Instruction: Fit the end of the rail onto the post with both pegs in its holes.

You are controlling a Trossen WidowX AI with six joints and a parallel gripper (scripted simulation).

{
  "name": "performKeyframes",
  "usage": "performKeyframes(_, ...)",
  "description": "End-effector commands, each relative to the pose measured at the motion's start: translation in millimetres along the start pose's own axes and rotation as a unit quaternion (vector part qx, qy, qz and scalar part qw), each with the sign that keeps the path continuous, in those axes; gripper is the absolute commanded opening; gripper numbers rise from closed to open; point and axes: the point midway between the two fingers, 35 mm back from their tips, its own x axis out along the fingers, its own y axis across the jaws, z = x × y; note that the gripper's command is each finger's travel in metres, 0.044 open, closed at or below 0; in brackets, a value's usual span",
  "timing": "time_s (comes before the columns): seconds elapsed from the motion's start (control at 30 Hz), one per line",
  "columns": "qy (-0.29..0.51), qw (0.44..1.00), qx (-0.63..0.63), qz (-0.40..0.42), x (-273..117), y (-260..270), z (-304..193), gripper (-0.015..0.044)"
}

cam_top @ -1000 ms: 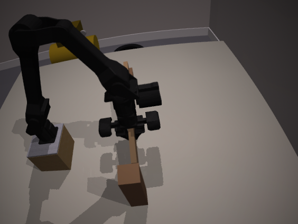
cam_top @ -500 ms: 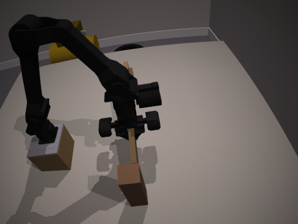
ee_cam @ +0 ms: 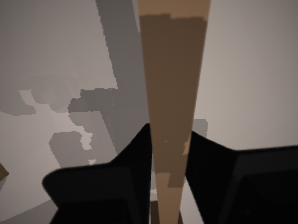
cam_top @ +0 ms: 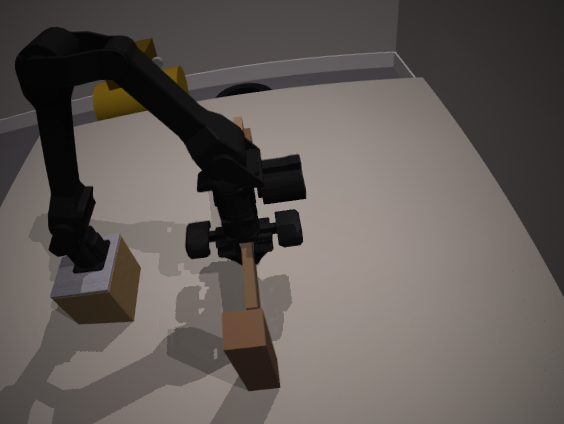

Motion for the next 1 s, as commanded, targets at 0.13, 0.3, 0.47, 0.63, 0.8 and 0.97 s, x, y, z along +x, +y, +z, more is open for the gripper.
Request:
performKeyframes(0.13,-0.002,1.000,0.000,-0.003,-6.4,-1.8,0.6,0.0000)
performKeyframes(0.3,-0.002,1.000,0.000,-0.003,-9.3,-2.2,0.6,0.0000)
performKeyframes(0.47,-0.002,1.000,0.000,-0.003,-11.8,-2.7,0.6,0.0000)
performKeyframes(0.63,-0.002,1.000,0.000,-0.003,-14.3,-3.1,0.6,0.0000)
performKeyframes(0.8,-0.002,1.000,0.000,-0.003,-16.9,-3.4,0.6,0.0000)
performKeyframes(0.97,-0.002,1.000,0.000,-0.003,-19.4,-3.7,0.6,0.0000)
